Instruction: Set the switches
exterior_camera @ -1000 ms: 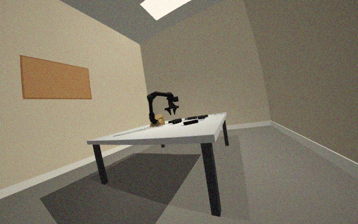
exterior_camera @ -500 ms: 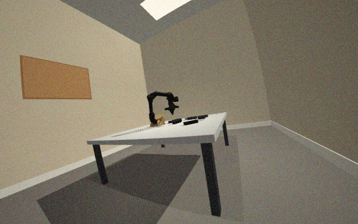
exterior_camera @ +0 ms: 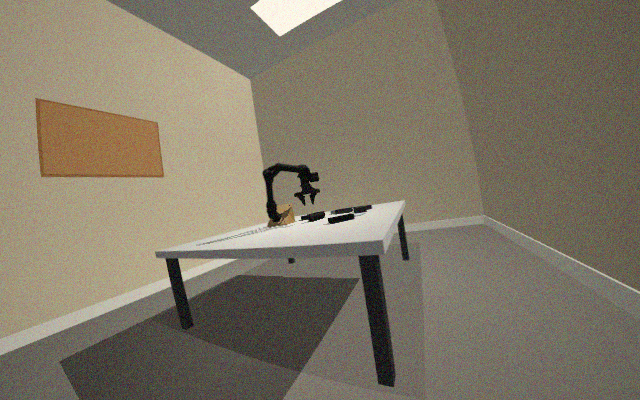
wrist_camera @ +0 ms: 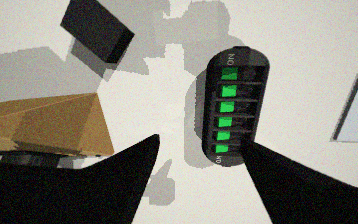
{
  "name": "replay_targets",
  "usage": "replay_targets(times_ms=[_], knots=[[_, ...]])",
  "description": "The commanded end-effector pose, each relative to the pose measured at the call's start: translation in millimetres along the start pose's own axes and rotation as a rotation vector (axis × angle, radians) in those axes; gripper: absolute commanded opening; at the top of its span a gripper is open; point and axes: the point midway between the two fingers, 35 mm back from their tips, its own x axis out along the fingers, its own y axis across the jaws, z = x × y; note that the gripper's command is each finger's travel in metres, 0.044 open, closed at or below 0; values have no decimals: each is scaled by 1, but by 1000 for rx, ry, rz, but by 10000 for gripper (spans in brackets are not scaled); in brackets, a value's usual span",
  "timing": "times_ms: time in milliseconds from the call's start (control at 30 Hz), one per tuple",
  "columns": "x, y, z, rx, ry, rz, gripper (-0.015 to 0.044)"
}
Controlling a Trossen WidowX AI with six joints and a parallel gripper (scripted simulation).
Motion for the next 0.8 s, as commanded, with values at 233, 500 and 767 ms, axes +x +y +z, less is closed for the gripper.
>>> replay_targets(times_ms=[233,500,767], knots=[[12,2,14,-2,0,-68,335],[48,14,49,0,-1,-280,125],[51,15,50,1,-1,-297,0]])
